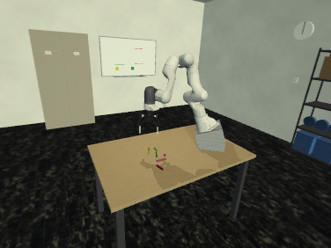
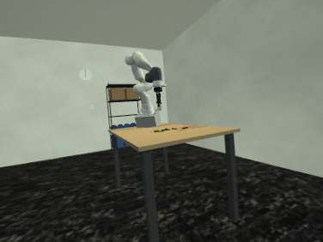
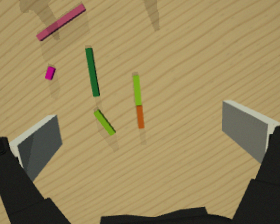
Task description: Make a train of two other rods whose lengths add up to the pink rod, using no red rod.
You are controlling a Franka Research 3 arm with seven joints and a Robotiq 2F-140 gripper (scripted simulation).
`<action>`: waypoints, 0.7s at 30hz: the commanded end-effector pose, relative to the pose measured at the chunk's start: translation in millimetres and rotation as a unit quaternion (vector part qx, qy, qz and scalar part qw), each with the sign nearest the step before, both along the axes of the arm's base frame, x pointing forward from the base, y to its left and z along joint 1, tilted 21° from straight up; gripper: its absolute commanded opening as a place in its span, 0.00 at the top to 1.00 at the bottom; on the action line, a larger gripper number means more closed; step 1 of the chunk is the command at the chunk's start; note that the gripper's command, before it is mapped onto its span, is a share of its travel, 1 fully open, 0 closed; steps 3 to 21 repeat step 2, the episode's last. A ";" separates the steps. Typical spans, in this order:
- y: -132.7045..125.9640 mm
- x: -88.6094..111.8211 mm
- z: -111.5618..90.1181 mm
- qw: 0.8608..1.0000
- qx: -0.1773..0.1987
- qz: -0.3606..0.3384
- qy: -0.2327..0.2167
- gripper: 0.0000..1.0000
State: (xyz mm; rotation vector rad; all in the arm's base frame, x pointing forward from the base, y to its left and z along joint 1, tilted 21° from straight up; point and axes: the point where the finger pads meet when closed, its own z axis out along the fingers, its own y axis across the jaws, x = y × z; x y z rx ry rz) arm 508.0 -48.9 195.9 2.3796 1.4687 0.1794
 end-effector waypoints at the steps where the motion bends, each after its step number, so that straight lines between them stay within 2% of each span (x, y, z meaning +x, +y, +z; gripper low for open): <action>1: 0.3 -0.2 1.0 1.000 0.000 0.002 0.001 0.00; 21: 0.3 -0.2 1.0 1.000 0.000 0.002 0.001 0.00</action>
